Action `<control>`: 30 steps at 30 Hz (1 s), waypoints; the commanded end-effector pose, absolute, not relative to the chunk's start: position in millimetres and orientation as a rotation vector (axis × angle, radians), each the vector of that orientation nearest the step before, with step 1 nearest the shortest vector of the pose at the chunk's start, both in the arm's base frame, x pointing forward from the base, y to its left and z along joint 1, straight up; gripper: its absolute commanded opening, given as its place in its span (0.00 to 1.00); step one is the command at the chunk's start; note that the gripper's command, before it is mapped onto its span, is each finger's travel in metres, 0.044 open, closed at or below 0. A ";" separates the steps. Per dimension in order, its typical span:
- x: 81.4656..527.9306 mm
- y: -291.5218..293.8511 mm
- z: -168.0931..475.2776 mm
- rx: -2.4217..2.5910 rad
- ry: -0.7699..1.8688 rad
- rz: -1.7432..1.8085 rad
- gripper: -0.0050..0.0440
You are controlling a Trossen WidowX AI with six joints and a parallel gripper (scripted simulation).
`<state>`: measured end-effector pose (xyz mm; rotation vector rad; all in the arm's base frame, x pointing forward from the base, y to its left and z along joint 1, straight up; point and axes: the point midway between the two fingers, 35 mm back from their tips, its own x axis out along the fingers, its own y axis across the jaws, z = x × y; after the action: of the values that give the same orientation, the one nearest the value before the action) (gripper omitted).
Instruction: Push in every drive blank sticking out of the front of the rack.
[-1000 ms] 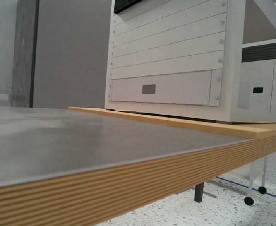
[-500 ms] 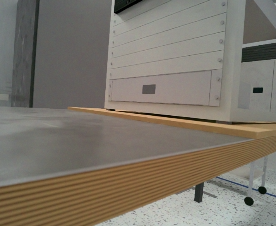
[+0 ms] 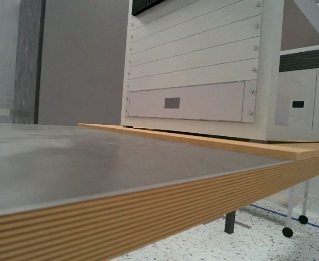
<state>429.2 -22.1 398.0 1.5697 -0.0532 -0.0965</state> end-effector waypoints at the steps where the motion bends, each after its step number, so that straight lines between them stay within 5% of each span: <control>1: 429.5 -23.2 409.4 1.572 -0.074 -0.077 0.00; 30: 432.2 -23.5 409.1 1.572 -0.074 -0.077 0.00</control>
<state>431.9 -21.9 398.0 1.5698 -0.0514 -0.0943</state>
